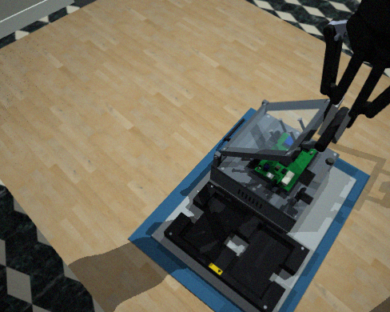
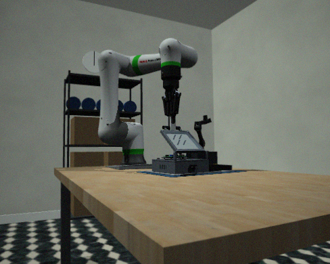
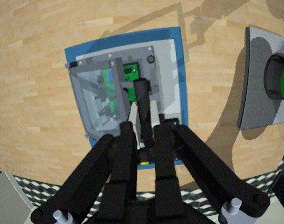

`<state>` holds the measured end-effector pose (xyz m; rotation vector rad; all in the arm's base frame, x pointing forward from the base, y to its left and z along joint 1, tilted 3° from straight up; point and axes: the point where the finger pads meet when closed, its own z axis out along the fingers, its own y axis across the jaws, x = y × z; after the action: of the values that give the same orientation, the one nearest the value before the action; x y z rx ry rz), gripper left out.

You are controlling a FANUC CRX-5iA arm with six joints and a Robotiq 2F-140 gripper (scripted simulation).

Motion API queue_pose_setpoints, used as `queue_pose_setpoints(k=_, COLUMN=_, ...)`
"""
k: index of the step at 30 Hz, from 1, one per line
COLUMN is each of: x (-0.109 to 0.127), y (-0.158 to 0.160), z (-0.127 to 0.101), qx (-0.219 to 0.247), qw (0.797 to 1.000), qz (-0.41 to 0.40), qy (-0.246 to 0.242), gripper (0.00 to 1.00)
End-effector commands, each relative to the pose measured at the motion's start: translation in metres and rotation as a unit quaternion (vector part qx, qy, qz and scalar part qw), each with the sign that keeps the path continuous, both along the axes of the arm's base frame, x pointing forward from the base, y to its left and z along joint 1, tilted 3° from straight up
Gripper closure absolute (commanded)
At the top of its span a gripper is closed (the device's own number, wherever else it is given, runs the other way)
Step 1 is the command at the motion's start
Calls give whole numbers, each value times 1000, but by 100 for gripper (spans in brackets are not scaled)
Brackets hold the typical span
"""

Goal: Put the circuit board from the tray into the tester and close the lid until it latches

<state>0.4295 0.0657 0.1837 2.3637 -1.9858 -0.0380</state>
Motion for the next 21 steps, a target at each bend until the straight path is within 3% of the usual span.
queue_pose_setpoints(k=1, x=-4, y=-1, z=-5, qx=0, qw=1000, qz=0, qy=0, gripper=100)
queue_pose_setpoints(k=21, x=-22, y=-4, z=-33, qx=0, qw=1000, qz=0, qy=0, gripper=100)
